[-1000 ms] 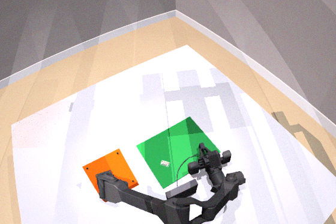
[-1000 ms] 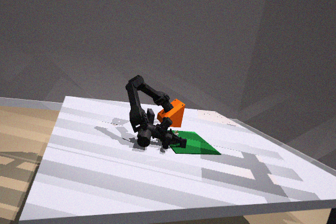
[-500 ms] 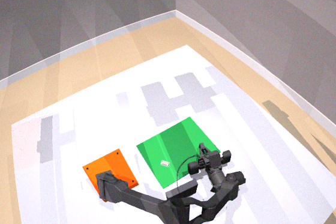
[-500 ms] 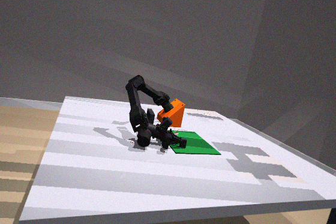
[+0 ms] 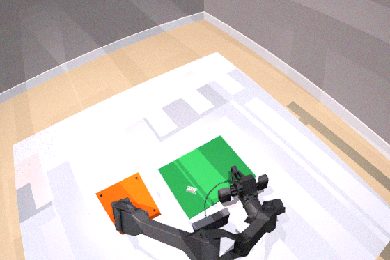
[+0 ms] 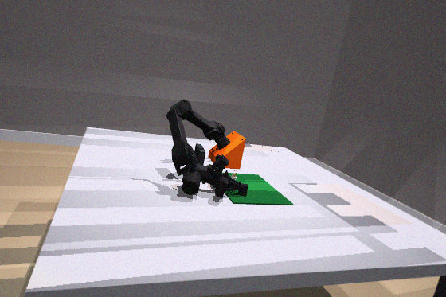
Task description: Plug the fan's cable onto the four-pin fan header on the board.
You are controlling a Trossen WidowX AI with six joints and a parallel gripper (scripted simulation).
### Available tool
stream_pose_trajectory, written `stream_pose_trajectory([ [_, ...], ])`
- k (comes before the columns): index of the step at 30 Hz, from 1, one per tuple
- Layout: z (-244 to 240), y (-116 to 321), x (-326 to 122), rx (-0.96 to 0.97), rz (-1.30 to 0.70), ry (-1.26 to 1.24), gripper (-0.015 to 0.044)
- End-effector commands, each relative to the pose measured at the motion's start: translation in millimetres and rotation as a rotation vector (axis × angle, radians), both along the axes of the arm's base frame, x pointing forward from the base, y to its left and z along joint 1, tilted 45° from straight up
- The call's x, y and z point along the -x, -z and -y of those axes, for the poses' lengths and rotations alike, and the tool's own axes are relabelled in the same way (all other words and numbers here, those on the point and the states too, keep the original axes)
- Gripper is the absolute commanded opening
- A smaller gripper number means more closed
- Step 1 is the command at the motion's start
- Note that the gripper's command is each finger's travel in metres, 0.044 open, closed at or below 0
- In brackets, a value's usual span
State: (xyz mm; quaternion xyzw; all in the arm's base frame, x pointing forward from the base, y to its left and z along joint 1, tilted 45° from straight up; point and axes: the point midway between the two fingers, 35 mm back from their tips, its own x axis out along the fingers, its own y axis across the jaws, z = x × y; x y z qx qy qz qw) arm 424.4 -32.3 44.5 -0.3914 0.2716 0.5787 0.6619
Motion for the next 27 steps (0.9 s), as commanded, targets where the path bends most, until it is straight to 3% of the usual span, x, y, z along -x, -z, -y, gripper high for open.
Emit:
stream_pose_trajectory([
  [1, -0.1, -0.2, 0.1, 0.0, -0.001, 0.001, 0.0],
  [10, -0.1, -0.2, 0.1, 0.0, -0.001, 0.001, 0.0],
  [16, 0.0, 0.0, 0.0, 0.0, 0.0, 0.0, 0.014],
  [27, 0.0, 0.0, 0.0, 0.0, 0.0, 0.0, 0.014],
])
